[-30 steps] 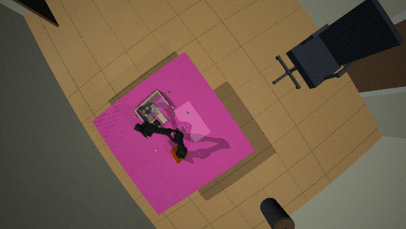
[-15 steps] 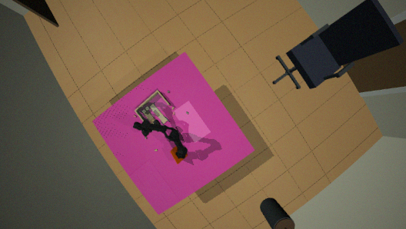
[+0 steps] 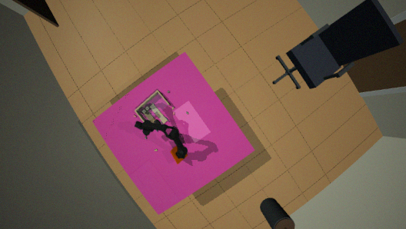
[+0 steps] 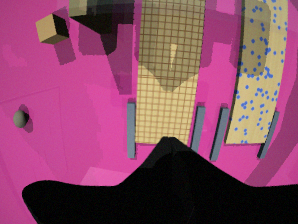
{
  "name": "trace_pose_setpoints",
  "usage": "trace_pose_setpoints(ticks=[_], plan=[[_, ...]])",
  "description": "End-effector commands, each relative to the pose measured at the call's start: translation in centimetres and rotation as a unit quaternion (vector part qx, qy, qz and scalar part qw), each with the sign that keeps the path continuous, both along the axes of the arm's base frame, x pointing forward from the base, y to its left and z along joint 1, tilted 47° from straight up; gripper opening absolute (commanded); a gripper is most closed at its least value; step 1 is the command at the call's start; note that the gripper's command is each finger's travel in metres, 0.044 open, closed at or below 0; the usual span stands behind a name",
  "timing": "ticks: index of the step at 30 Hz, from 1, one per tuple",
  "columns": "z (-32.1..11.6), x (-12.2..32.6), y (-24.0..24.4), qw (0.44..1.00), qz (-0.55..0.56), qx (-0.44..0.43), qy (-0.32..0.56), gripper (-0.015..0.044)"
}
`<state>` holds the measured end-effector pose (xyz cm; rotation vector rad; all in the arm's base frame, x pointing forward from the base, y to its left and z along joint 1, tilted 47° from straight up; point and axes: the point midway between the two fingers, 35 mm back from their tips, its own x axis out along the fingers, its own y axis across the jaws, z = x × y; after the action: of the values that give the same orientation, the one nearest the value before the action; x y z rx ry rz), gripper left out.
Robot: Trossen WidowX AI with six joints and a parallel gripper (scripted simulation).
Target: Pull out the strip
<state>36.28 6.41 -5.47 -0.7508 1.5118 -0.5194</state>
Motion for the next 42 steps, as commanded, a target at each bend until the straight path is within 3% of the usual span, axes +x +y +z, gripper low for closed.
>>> trace_pose_setpoints(ticks=[1,42], plan=[[-0.6,-0.1,-0.8,1.000,0.000,-0.003,0.003,0.0000],[-3.1,0.0,-3.5,1.000,0.000,-0.005,0.003,0.0000]])
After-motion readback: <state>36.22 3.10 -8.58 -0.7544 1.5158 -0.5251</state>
